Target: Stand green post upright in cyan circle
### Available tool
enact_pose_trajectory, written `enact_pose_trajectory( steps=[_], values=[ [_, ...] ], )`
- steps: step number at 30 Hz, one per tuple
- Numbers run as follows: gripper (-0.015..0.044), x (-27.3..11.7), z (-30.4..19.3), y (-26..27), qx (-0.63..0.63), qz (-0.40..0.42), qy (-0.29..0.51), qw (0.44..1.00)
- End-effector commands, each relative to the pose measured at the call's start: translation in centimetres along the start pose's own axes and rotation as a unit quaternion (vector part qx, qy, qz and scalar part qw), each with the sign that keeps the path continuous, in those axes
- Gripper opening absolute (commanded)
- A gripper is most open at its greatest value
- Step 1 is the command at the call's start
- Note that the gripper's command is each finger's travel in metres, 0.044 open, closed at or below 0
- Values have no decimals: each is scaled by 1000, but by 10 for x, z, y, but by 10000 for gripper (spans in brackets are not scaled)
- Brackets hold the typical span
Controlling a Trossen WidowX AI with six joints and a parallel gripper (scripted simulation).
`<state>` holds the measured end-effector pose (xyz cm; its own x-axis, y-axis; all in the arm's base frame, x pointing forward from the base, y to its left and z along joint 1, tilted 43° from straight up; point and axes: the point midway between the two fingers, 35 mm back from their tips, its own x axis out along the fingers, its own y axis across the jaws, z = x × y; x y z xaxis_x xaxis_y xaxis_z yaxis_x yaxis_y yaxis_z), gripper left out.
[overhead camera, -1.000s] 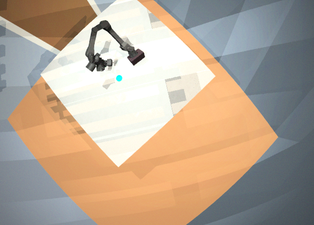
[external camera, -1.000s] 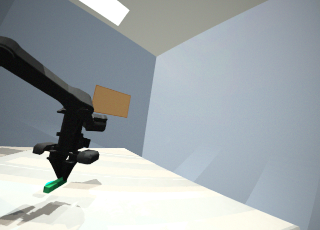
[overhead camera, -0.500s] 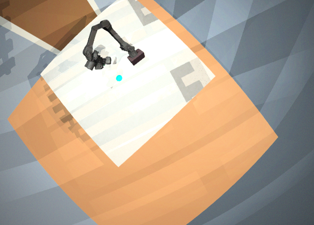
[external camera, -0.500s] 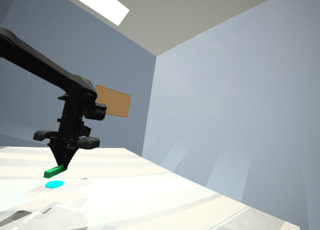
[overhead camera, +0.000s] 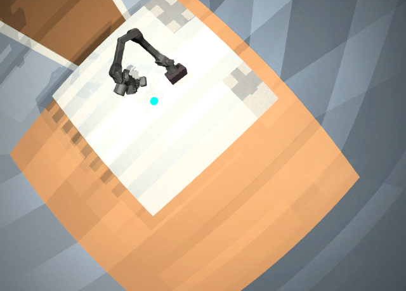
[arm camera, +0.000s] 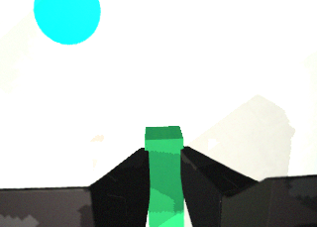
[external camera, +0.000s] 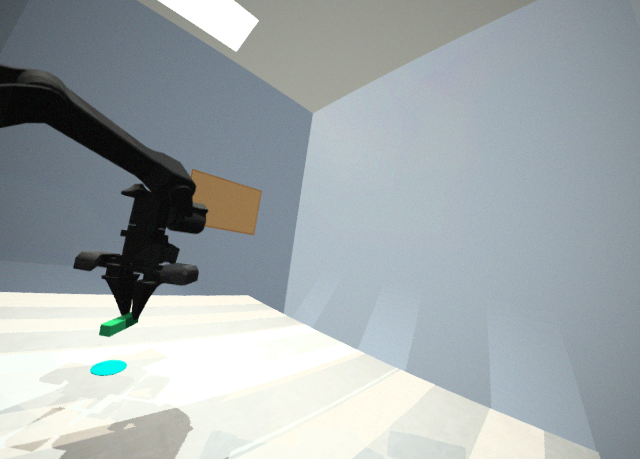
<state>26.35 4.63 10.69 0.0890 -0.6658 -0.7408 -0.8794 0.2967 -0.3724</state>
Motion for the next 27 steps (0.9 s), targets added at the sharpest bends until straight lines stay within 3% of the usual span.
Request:
enact_pose_trajectory(
  steps=[1,27],
  values=[
    [23,-1,14,9,-15,4,0,1000],
    [23,-10,74,67,-102,4,3,995]
  ],
)
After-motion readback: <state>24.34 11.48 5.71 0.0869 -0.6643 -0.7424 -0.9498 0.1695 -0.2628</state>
